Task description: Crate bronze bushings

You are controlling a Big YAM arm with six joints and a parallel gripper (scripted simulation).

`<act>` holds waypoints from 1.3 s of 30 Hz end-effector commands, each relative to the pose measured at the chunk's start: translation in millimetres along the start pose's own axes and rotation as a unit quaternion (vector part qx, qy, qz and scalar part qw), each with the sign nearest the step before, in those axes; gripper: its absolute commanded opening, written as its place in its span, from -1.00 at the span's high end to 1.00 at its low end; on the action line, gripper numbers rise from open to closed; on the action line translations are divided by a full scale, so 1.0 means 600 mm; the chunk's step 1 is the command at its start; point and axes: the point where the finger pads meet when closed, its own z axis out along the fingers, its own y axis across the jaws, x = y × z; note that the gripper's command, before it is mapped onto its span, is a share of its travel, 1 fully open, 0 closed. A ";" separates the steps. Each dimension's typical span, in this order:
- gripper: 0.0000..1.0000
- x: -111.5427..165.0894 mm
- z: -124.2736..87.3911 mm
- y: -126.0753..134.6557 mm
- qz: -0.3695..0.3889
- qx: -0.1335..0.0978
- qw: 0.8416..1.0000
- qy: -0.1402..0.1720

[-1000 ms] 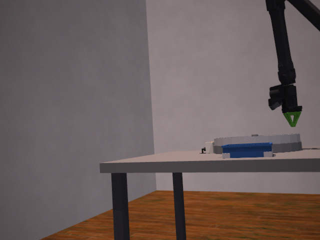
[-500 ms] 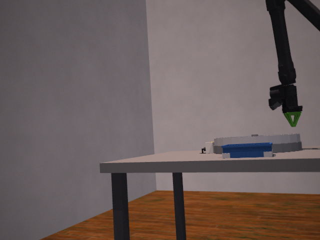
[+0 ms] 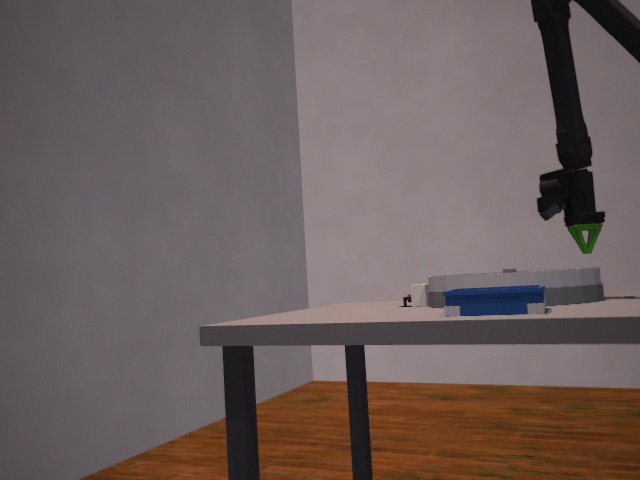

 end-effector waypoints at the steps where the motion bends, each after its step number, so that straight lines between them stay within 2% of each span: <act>1: 0.75 -0.016 -0.008 -0.004 -0.012 0.007 1.000 -0.011; 39: 0.75 -0.021 -0.008 -0.006 -0.011 0.006 1.000 -0.010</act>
